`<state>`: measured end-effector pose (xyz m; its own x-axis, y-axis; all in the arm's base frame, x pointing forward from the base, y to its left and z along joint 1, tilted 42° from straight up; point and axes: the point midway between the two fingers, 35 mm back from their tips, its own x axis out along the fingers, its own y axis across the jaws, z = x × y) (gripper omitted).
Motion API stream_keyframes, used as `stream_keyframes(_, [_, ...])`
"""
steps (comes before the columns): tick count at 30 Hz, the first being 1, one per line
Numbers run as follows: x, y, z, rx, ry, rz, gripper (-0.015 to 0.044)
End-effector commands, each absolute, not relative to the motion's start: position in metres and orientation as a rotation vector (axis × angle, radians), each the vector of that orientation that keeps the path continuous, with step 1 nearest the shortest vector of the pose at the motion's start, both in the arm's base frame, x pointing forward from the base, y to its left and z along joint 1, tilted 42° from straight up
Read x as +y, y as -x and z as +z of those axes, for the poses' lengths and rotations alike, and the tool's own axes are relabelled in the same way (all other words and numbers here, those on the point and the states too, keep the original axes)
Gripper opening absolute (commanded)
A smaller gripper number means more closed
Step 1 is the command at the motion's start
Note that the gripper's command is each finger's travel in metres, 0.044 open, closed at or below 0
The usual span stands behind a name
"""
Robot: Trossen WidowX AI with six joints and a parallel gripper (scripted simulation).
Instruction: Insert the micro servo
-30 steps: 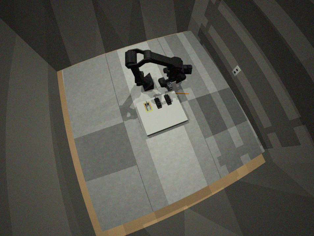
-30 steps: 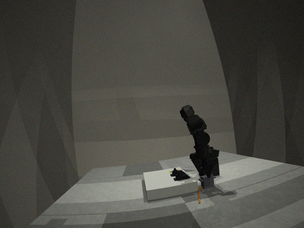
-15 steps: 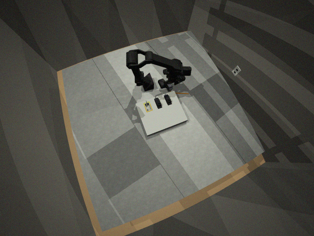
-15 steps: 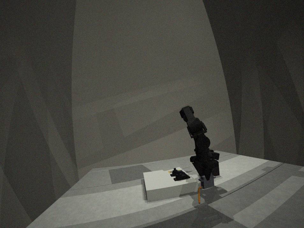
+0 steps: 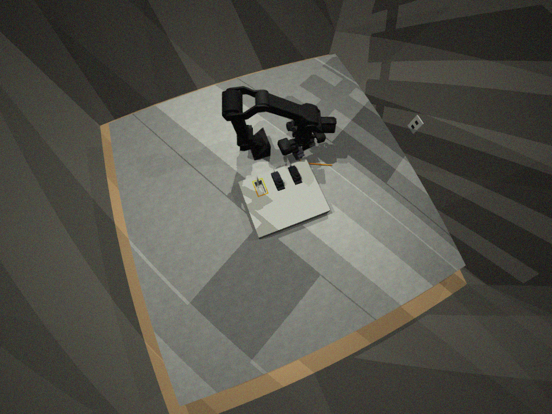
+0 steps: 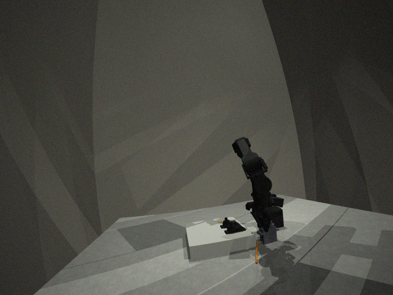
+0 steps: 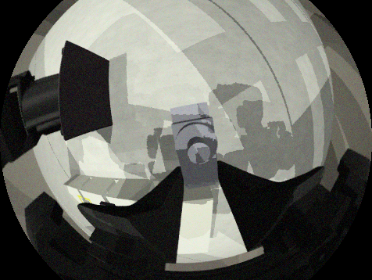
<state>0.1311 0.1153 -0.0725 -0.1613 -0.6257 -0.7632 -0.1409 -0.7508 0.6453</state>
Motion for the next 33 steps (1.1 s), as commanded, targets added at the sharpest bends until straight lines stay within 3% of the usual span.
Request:
stream_keyframes(1, [0.119,-0.132,-0.068,-0.872,-1.767,-1.973,0.0])
stream_keyframes(14, [0.158,-0.14,-0.01,-0.87,-1.765,-1.974,0.0])
stream_keyframes(33, [0.154,-0.145,-0.007,-0.87,-1.765,-1.973,0.0])
